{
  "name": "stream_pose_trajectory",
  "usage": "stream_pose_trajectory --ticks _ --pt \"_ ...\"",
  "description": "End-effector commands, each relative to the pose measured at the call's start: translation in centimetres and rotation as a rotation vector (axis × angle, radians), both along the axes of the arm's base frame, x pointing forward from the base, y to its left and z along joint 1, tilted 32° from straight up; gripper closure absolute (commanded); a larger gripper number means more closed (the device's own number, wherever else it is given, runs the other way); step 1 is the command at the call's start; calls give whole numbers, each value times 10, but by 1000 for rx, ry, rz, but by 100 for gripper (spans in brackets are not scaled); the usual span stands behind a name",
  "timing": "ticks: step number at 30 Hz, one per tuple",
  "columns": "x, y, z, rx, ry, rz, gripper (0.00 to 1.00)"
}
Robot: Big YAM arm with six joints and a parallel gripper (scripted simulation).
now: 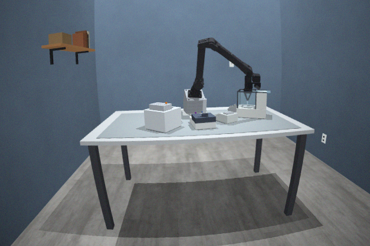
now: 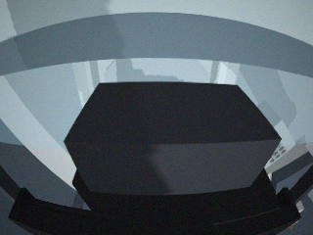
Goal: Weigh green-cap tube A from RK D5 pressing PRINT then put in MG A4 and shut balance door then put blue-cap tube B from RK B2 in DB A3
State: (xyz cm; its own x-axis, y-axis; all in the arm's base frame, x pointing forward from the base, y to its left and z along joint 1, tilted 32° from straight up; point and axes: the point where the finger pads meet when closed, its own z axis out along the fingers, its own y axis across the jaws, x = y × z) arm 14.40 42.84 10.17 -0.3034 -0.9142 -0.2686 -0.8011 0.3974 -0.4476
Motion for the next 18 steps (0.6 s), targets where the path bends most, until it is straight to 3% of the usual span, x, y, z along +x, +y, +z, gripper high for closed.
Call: stream_pose_trajectory --ticks 1,18 --pt "-11 20 35 75 -9 10 91" --pt "-24 17 57 77 -8 9 91"
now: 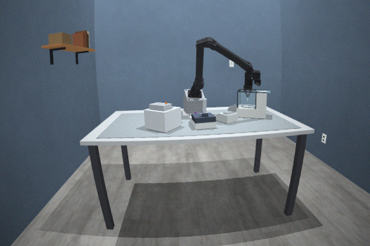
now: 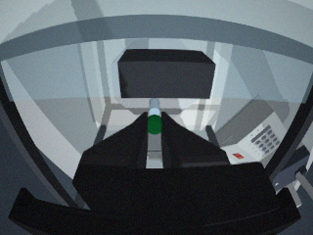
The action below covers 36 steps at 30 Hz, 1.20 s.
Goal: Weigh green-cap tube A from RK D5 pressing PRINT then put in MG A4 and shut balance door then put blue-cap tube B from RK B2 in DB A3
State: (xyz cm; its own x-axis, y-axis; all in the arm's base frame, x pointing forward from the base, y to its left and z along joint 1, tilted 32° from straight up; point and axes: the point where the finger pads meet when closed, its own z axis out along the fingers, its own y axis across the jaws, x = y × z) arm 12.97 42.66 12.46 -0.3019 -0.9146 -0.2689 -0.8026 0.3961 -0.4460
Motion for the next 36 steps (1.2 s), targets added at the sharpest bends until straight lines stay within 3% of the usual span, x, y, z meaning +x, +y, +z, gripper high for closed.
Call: stream_pose_trajectory --ticks 1,23,26,36 --pt "-11 19 35 76 -10 7 91" --pt "-28 14 65 78 -7 7 91" --pt "-29 15 61 66 -7 7 91" --pt "-38 12 81 79 -6 7 91"
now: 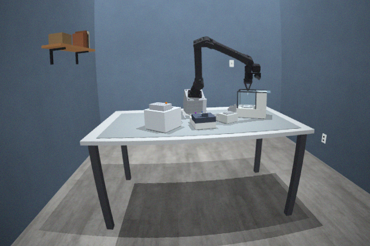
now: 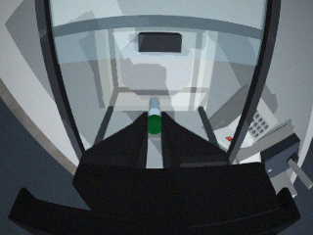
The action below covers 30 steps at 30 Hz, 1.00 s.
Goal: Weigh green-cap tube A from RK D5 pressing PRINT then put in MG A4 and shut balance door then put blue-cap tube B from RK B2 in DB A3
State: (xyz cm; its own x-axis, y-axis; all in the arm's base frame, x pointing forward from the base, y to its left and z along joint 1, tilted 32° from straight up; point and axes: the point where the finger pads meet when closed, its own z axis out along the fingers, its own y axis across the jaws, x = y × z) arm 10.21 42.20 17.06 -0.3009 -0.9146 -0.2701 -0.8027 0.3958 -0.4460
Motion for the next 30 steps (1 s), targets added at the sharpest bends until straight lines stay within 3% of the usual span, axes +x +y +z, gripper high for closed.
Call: stream_pose_trajectory --ticks 1,7,21,24,30 --pt "-11 16 36 78 -5 6 91" --pt "-15 16 35 63 -5 6 91" --pt "-27 12 62 79 -3 6 91" --pt "-28 13 56 61 -4 6 91" --pt "-33 10 72 80 -2 6 91"
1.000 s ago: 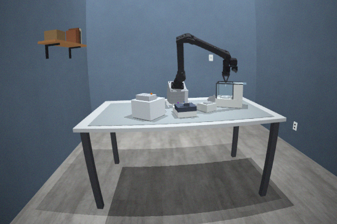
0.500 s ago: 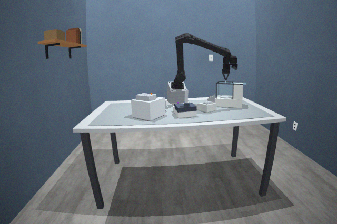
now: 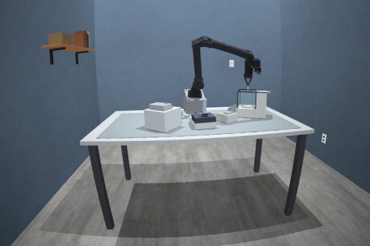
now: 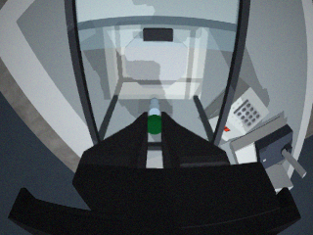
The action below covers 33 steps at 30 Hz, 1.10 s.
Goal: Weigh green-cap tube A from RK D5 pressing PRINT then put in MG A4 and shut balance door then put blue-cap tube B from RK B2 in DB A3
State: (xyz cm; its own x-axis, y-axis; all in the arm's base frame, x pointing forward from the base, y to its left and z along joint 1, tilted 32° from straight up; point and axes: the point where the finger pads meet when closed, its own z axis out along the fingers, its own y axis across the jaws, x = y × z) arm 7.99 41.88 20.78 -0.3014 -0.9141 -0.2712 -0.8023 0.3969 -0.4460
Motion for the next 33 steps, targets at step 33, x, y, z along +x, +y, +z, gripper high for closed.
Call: stream_pose_trajectory --ticks 33 --pt "-20 102 57 229 39 187 91"
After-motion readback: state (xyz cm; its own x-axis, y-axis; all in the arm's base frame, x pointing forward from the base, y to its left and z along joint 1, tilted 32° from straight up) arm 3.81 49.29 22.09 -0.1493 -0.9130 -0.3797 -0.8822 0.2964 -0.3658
